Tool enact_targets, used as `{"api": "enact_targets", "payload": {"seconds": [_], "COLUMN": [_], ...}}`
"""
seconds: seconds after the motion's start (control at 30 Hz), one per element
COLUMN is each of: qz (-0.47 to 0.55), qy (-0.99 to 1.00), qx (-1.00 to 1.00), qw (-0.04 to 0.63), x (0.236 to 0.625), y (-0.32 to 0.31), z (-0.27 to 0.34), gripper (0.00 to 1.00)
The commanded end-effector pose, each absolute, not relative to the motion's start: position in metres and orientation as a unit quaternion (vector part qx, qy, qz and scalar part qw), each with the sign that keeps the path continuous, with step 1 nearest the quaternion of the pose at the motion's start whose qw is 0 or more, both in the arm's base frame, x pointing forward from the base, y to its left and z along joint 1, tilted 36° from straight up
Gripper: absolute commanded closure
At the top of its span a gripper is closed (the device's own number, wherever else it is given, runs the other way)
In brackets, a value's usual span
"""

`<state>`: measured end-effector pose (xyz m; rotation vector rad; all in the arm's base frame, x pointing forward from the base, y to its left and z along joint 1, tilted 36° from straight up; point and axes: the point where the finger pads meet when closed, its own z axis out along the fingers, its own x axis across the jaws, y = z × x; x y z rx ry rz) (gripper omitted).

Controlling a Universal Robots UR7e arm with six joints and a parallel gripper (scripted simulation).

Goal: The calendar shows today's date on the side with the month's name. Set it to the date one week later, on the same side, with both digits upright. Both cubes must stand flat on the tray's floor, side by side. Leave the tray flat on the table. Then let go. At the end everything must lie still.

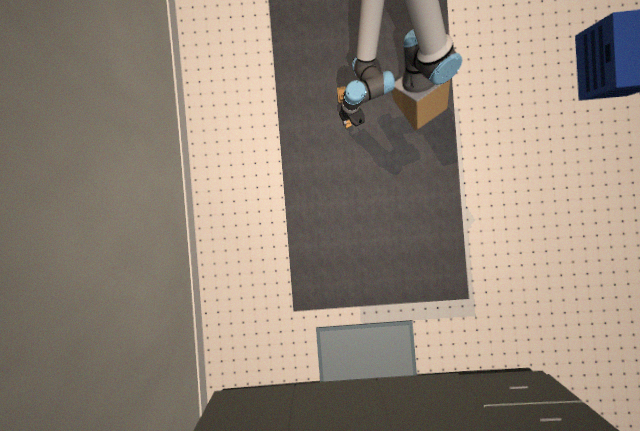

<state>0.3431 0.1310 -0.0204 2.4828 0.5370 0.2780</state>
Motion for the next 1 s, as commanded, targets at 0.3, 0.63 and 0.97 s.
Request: {"api": "enact_targets", "payload": {"seconds": [0.3, 0.63, 0.97], "qz": [0.105, 0.106, 0.122], "qy": [0.201, 0.196, 0.187], "qx": [0.93, 0.922, 0.894], "qw": [0.289, 0.317, 0.388], "x": [0.3357, 0.3344, 0.3342], "y": [0.1435, 0.1425, 0.1439], "z": [0.0001, -0.0018, -0.0026], "gripper": [0.13, 0.13, 0.13]}}
